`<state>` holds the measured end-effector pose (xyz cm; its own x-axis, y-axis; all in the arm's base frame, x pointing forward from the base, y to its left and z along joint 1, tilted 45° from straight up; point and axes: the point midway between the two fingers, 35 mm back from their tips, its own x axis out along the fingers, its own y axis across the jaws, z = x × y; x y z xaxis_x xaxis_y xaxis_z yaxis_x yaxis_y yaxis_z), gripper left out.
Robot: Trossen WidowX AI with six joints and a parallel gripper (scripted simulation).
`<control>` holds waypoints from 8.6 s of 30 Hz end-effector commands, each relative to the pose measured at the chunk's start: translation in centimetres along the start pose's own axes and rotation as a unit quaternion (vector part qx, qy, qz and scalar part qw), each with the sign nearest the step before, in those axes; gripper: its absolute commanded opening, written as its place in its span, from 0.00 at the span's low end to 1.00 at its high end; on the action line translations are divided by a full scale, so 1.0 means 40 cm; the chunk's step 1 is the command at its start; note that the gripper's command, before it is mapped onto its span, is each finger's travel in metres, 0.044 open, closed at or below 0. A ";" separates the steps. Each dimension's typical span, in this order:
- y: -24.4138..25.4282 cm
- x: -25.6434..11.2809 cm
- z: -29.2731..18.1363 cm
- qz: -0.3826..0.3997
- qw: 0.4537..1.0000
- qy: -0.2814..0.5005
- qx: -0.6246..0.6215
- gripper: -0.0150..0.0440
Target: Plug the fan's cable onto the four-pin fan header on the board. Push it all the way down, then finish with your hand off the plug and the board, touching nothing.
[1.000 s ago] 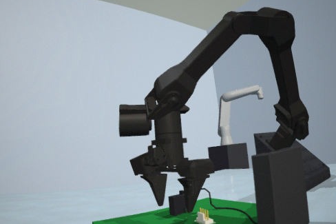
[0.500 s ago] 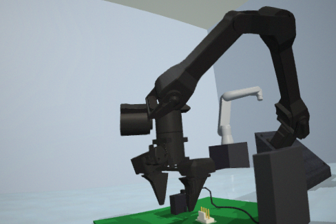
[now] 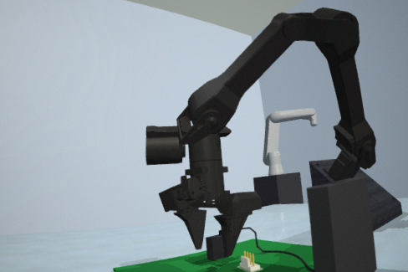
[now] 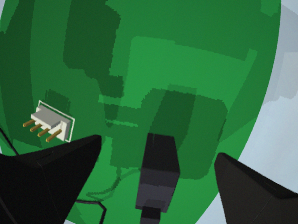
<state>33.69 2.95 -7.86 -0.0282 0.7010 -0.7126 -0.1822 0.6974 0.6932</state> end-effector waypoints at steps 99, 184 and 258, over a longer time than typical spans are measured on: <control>0.195 -0.123 -0.002 0.001 0.599 0.005 0.801 0.25; 0.190 -0.068 -0.006 0.001 0.599 0.005 0.801 0.25; 0.189 -0.054 -0.007 0.001 0.598 0.005 0.801 0.25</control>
<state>32.28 6.54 -1.04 -0.0317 0.7030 -0.7105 0.9948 -0.0463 -0.0902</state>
